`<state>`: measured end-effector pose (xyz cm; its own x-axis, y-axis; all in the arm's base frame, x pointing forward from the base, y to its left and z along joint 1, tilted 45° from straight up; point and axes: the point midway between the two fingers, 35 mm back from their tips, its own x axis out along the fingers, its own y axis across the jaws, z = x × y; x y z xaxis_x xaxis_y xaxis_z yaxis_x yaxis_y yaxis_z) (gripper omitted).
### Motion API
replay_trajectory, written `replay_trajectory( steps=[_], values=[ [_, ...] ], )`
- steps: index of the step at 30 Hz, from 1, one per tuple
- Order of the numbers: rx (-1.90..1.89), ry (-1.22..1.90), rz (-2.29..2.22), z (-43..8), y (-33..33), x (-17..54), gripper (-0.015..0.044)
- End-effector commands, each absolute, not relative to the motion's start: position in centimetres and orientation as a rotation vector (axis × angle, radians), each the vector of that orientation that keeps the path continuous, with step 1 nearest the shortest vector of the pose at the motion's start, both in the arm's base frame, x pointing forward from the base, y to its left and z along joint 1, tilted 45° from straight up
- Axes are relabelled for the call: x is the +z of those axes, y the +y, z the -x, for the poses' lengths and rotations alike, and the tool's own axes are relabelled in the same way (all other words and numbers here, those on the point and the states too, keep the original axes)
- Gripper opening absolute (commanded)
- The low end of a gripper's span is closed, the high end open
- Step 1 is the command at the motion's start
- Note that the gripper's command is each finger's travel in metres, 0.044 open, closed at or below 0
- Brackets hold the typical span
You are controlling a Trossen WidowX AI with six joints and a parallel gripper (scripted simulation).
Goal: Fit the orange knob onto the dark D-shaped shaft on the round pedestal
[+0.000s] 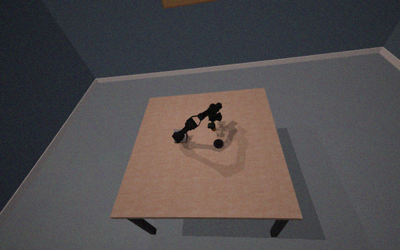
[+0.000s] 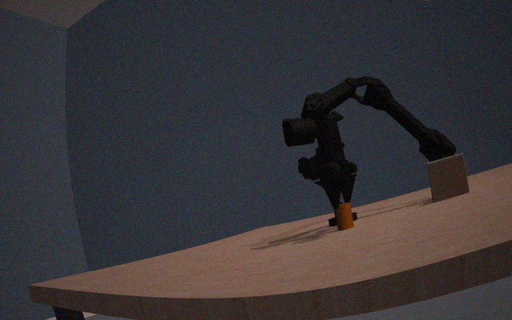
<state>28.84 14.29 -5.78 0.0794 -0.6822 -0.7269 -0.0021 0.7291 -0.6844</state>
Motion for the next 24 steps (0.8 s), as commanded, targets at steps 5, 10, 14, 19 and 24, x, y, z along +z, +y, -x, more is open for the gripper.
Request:
replay_trajectory(
  steps=[5, 10, 14, 19, 24],
  values=[
    [-0.557, 1.414, 0.614, -29.0, 13.3, -6.8, 0.0440],
    [-0.557, 1.414, 0.614, -29.1, 12.7, -7.4, 0.0440],
    [-0.558, 1.414, 0.614, -29.1, 12.3, -7.8, 0.0440],
    [-0.559, 1.414, 0.615, -29.1, 11.7, -8.4, 0.0440],
    [-0.559, 1.413, 0.615, -29.1, 11.1, -8.9, 0.0440]
  ],
)
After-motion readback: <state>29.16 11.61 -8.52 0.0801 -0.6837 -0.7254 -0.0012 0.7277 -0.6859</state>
